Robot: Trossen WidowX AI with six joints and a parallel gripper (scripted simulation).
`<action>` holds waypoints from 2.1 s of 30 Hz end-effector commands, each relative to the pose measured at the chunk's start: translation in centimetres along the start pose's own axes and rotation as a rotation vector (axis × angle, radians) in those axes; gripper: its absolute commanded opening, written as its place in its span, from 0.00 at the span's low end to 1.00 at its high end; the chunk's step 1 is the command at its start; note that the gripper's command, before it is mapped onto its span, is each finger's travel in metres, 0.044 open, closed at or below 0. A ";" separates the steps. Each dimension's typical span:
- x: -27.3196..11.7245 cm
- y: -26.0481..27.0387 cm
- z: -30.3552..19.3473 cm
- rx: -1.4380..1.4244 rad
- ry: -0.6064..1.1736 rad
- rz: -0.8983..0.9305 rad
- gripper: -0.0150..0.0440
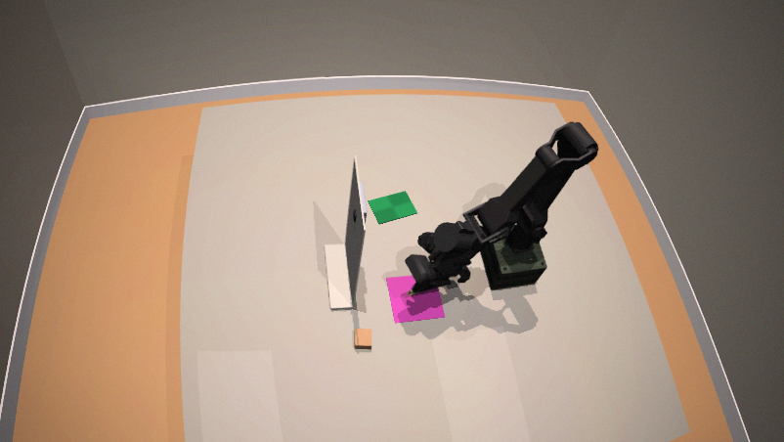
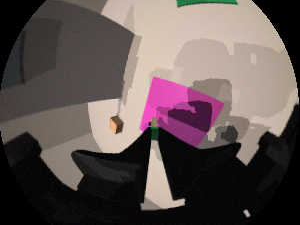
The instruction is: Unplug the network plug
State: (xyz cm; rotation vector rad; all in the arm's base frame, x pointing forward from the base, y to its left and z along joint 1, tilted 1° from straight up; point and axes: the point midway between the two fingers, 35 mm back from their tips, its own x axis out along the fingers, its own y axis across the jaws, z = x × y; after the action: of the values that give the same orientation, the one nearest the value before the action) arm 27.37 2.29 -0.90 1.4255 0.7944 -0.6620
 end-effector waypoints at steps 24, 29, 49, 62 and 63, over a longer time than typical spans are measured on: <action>1.6 -1.9 0.1 -0.002 -0.003 -0.008 0.25; 1.7 -1.8 0.0 -0.002 -0.003 -0.008 0.25; 1.9 -1.8 -0.1 -0.005 0.001 -0.006 0.48; 1.5 -1.8 -0.1 -0.005 0.000 -0.006 0.52; 1.4 -1.8 -0.1 -0.005 0.000 -0.007 0.52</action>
State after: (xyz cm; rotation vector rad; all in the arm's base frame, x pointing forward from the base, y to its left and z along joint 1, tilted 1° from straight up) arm 26.97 2.38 -3.20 1.4202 0.7983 -0.6620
